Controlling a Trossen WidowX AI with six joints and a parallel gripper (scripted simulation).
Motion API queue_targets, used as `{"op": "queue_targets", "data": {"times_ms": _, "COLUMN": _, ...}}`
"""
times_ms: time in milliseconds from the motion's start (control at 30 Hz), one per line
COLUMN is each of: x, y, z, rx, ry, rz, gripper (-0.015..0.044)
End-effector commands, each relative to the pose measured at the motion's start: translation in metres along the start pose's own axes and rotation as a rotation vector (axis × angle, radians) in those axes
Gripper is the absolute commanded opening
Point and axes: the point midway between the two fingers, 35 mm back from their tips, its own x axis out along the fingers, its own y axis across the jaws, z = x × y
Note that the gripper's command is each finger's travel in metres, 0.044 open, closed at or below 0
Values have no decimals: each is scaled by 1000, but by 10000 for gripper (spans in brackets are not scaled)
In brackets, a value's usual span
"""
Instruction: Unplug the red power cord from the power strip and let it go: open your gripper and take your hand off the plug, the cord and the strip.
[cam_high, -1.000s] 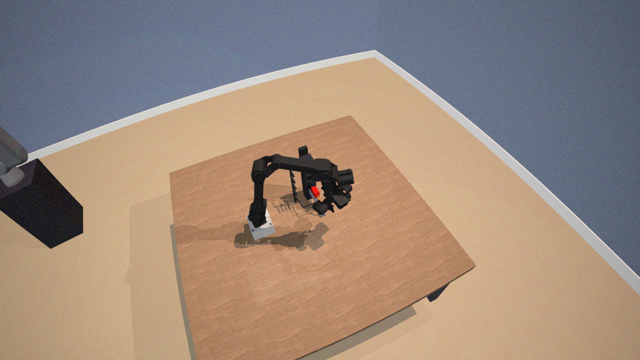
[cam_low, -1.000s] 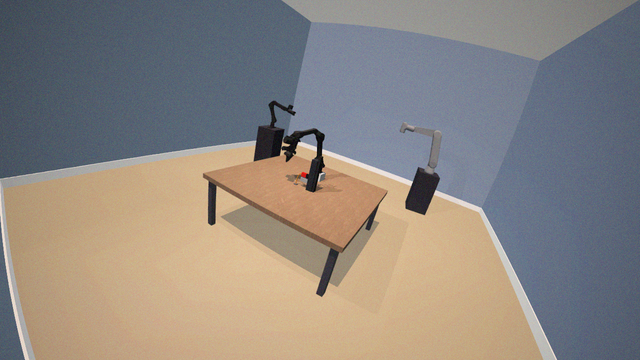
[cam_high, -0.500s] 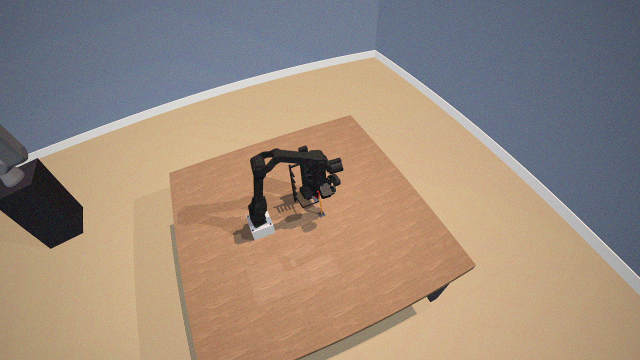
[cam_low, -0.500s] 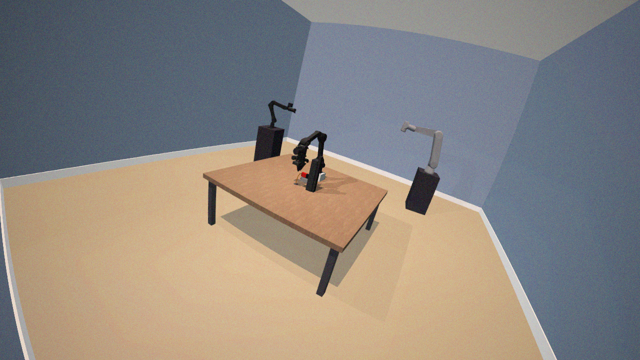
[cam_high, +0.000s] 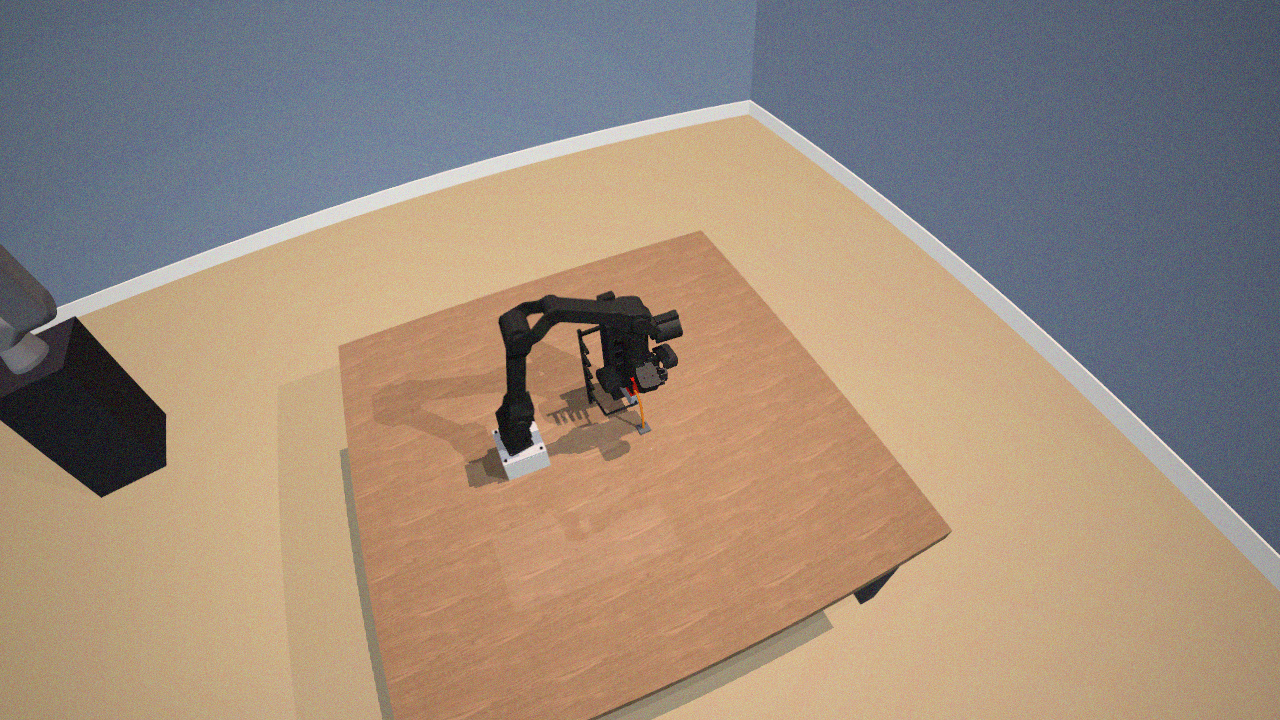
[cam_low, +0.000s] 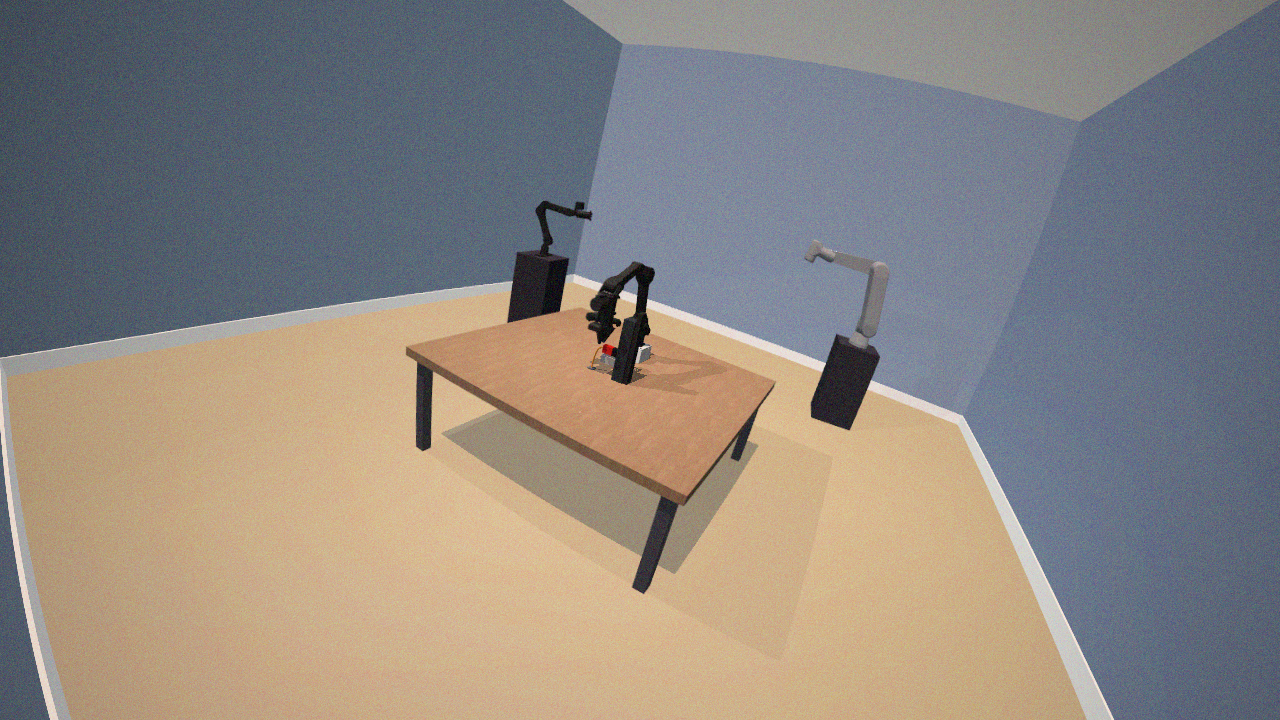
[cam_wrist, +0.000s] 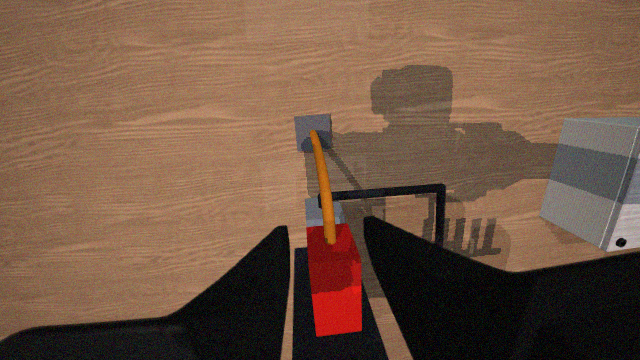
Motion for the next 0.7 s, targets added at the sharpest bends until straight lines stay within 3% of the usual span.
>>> {"op": "queue_targets", "data": {"times_ms": 0, "x": 0, "y": -2, "z": -8, "rx": 2, "ry": 4, "rz": -2, "gripper": 160}}
{"op": "queue_targets", "data": {"times_ms": 667, "x": 4, "y": -3, "z": -29, "rx": 2, "ry": 6, "rz": -2, "gripper": 160}}
